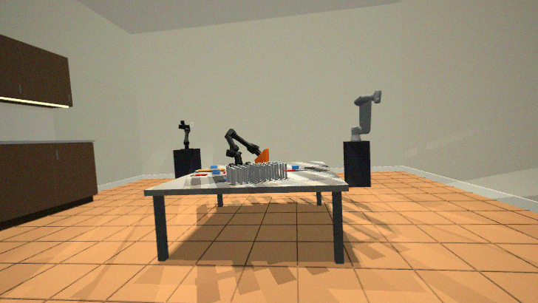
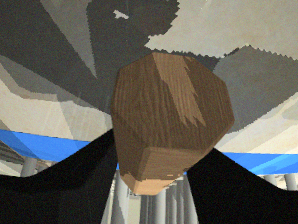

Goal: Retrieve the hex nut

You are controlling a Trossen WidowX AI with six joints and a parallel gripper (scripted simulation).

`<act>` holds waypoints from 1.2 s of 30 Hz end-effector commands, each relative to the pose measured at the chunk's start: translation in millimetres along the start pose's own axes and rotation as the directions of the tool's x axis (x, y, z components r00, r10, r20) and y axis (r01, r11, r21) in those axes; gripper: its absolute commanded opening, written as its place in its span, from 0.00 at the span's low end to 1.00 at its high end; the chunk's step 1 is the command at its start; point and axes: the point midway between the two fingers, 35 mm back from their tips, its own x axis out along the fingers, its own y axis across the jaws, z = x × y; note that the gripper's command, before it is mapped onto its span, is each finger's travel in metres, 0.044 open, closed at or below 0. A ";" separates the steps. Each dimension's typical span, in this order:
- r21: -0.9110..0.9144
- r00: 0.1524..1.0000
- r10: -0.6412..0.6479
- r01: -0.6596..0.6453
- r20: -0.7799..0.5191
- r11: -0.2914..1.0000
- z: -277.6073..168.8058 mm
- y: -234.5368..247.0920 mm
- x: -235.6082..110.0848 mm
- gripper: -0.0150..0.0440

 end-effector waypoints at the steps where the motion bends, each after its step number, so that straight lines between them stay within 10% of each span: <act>1: -0.004 1.000 -0.005 0.005 -0.005 1.000 2.1 -2.2 -2.1 0.25; 36: -0.005 1.000 -0.006 0.006 -0.004 1.000 23.7 -2.4 -16.0 0.25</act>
